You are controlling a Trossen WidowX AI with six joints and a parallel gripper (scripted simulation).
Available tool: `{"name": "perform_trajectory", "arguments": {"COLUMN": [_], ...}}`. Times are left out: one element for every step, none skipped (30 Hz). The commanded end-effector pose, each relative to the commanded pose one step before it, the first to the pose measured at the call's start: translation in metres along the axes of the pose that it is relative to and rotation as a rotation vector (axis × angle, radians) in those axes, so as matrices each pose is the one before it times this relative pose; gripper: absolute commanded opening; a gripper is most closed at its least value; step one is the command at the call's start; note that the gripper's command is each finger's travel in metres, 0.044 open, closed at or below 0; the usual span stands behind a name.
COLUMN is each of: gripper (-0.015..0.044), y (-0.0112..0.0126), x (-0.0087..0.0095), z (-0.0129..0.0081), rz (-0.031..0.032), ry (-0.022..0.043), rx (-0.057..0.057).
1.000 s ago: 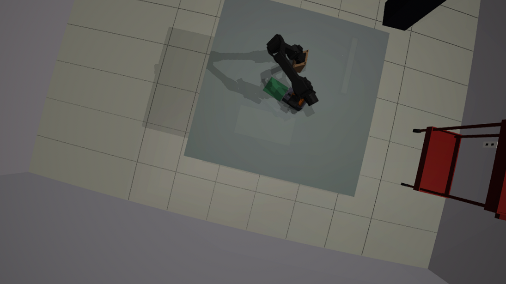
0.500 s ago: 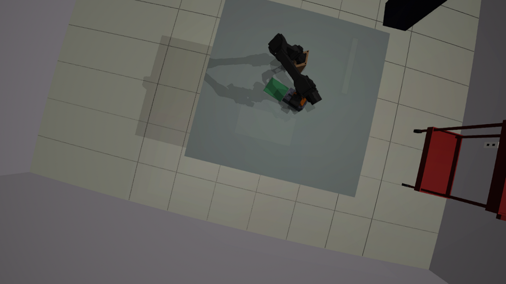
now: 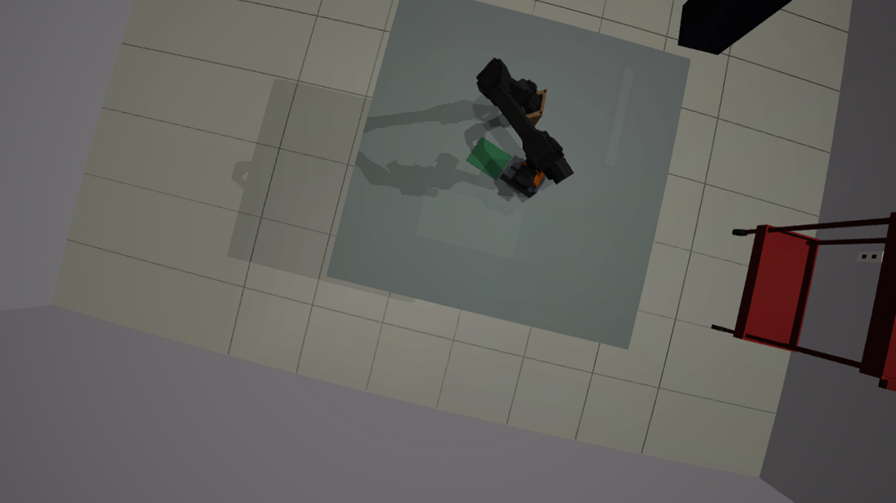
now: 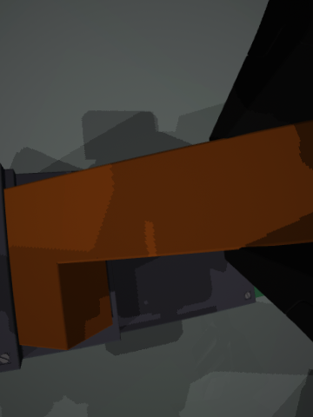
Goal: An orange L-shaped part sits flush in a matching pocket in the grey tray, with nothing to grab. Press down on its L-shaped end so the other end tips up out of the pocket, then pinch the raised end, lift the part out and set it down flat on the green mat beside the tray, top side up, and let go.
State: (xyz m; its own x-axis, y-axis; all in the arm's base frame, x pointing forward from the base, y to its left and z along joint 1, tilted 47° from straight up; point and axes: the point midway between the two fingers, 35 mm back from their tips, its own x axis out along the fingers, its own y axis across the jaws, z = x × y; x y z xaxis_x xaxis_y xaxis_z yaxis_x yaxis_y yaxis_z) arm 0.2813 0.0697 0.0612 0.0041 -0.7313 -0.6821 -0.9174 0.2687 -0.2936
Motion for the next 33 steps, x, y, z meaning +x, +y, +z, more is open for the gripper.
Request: {"name": "perform_trajectory", "arguments": {"gripper": [0.0000,0.0000,0.0000,0.0000,0.0000,0.0000,0.0000,0.0000,0.0000,0.0000,0.0000,0.0000,0.0000,0.0000,0.0000,0.0000,0.0000,0.0000,0.0000,0.0000,0.0000,0.0000,0.0000,0.0000,0.0000,0.0000,0.0000,0.0000,0.0000,0.0000,0.0000,0.0000,0.0000], "y": [0.00039,0.00002,0.00005,0.00009,0.00013,0.00016,0.00024,0.00030,0.00043,0.00048,0.00050,0.00049,0.00045,0.00040,0.00037,0.00035,0.00035,0.00035,0.00035,0.00035,0.00034,0.00035,0.00035,0.00034,0.00034,0.00033,0.00033,0.00033,0.00033,0.00032,0.00032,0.00032,0.00032], "x": [-0.00335,0.00005,0.00010,0.00015,0.00020,0.00023,0.00027,0.00027,0.00030,0.00027,0.00022,0.00018,0.00014,0.00011,0.00009,0.00007,0.00006,0.00005,0.00004,0.00004,0.00003,0.00003,0.00002,0.00002,0.00002,0.00002,0.00002,0.00001,0.00001,0.00001,0.00001,0.00001,0.00001], "z": [0.00048,-0.00071,-0.00148,-0.00201,-0.00264,-0.00292,-0.00344,-0.00364,-0.00428,-0.00433,-0.00419,-0.00410,-0.00406,-0.00404,-0.00403,-0.00401,-0.00401,-0.00400,-0.00400,-0.00399,-0.00398,-0.00398,-0.00399,-0.00399,-0.00399,-0.00398,-0.00397,-0.00398,-0.00398,-0.00398,-0.00397,-0.00396,-0.00396], "rz": [0.00245,0.00001,0.00001,0.00002,0.00002,0.00002,0.00002,0.00003,0.00003,0.00004,0.00004,0.00004,0.00004,0.00004,0.00004,0.00004,0.00004,0.00004,0.00004,0.00004,0.00004,0.00004,0.00004,0.00004,0.00004,0.00004,0.00004,0.00004,0.00004,0.00004,0.00004,0.00004,0.00004], "ry": [-0.00184,0.00003,0.00007,0.00010,0.00013,0.00015,0.00019,0.00020,0.00024,0.00025,0.00024,0.00023,0.00022,0.00022,0.00021,0.00021,0.00021,0.00020,0.00020,0.00020,0.00020,0.00020,0.00019,0.00019,0.00019,0.00019,0.00019,0.00018,0.00018,0.00018,0.00018,0.00017,0.00017], "rx": [0.0033,0.0000,0.0000,-0.0001,-0.0001,-0.0001,-0.0001,-0.0001,-0.0001,-0.0001,-0.0001,-0.0001,-0.0001,-0.0001,-0.0001,-0.0001,-0.0001,-0.0001,-0.0001,-0.0001,-0.0001,-0.0001,-0.0001,-0.0001,-0.0001,-0.0001,-0.0001,-0.0001,-0.0001,-0.0001,-0.0001,-0.0001,-0.0001]}}
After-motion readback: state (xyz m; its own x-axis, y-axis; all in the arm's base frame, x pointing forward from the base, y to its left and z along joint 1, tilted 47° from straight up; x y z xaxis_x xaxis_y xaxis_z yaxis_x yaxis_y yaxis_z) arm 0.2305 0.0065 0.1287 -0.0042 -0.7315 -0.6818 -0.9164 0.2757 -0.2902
